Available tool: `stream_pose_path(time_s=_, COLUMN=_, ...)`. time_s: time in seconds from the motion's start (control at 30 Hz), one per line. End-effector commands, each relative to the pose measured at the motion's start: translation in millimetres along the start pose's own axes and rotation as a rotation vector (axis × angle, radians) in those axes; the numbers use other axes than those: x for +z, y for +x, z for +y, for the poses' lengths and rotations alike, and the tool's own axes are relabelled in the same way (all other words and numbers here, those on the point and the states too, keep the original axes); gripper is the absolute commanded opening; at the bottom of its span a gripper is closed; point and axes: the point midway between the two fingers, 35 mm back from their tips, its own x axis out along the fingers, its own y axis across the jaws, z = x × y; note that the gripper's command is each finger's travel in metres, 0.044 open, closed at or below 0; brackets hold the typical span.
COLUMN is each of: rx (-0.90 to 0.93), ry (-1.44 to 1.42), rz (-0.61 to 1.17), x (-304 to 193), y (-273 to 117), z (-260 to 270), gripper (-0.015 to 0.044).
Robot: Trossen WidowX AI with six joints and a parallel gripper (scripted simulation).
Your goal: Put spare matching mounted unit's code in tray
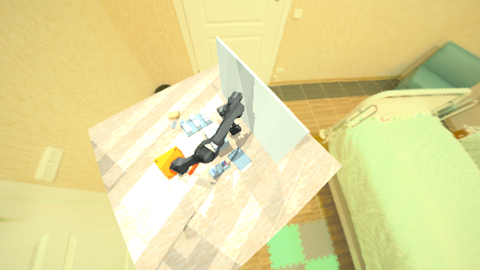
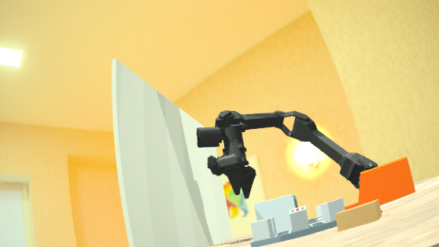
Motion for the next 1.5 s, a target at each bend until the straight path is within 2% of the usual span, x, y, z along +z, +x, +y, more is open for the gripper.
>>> stream_pose_path(time_s=0.0, rx=-0.088, ry=-0.067, rz=0.015, x=-10, y=-4, z=13, gripper=0.044)
stream_pose_path(time_s=0.6, rx=-0.086, ry=-0.087, rz=0.017, x=-11, y=-4, z=15, gripper=0.044)
stream_pose_path(time_s=0.67, rx=-0.074, ry=-0.249, rz=0.027, x=-16, y=-3, z=33, gripper=0.044)
stream_pose_path(time_s=0.9, rx=-0.034, ry=-1.123, rz=0.06, x=-54, y=3, z=128, gripper=0.044)
stream_pose_path(time_s=1.1, rx=-0.04, ry=-1.641, rz=0.075, x=-86, y=8, z=178, gripper=0.044)
stream_pose_path(time_s=1.43, rx=-0.041, ry=-1.684, rz=0.077, x=-89, y=8, z=182, gripper=0.044)
stream_pose_path(time_s=1.47, rx=-0.041, ry=-1.684, rz=0.077, x=-89, y=10, z=182, gripper=0.0414)
